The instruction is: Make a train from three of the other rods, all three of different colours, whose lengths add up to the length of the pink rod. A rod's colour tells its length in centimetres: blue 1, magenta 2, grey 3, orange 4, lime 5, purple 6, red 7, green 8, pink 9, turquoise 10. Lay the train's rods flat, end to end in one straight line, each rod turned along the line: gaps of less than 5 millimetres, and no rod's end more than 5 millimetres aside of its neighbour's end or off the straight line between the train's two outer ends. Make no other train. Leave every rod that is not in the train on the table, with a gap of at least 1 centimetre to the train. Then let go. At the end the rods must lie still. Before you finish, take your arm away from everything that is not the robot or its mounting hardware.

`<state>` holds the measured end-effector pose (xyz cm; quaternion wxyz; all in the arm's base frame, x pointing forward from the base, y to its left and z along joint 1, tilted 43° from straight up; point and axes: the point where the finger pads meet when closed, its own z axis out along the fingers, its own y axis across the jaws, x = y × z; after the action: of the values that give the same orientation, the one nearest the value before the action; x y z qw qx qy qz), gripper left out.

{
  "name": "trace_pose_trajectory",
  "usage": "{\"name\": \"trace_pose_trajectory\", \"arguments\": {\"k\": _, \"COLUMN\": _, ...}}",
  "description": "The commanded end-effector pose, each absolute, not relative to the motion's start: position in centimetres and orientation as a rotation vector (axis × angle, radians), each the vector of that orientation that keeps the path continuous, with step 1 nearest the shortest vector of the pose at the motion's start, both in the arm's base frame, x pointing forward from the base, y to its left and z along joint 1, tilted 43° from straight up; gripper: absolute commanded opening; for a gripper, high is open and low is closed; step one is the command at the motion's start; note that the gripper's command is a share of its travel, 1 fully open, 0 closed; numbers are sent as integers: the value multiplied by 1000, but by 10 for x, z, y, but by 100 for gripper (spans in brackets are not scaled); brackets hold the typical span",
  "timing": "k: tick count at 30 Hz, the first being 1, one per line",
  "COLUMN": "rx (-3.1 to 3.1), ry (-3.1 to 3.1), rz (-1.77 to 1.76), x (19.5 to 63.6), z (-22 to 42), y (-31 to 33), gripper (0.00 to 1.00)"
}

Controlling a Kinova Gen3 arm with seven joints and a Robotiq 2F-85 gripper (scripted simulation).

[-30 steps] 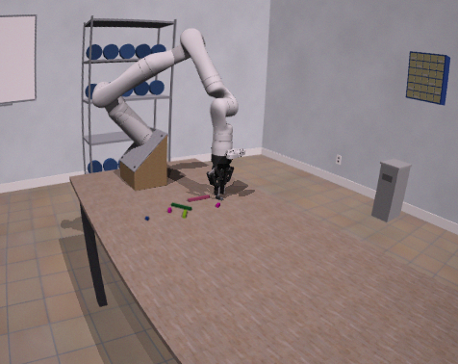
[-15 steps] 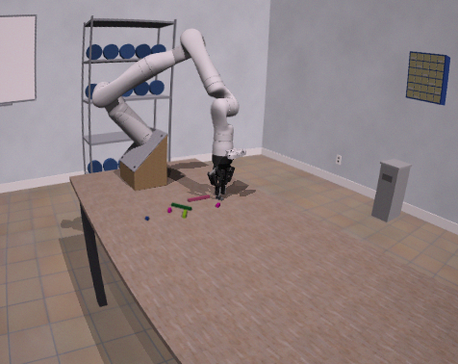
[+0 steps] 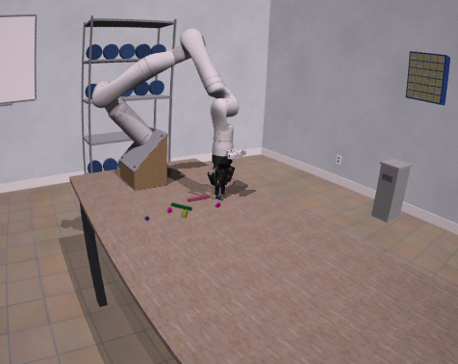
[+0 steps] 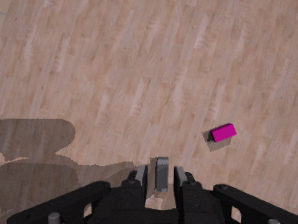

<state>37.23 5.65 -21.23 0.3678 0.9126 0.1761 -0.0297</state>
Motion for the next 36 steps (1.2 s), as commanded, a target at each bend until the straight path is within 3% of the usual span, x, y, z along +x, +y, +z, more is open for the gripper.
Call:
{"name": "trace_pose_trajectory", "arguments": {"k": 1, "rx": 2350, "ry": 438, "rz": -73, "x": 372, "z": -214, "y": 57, "gripper": 24}}
{"name": "trace_pose_trajectory", "arguments": {"k": 36, "rx": 2349, "ry": 435, "rz": -75, "x": 370, "z": -211, "y": 53, "gripper": 24}}
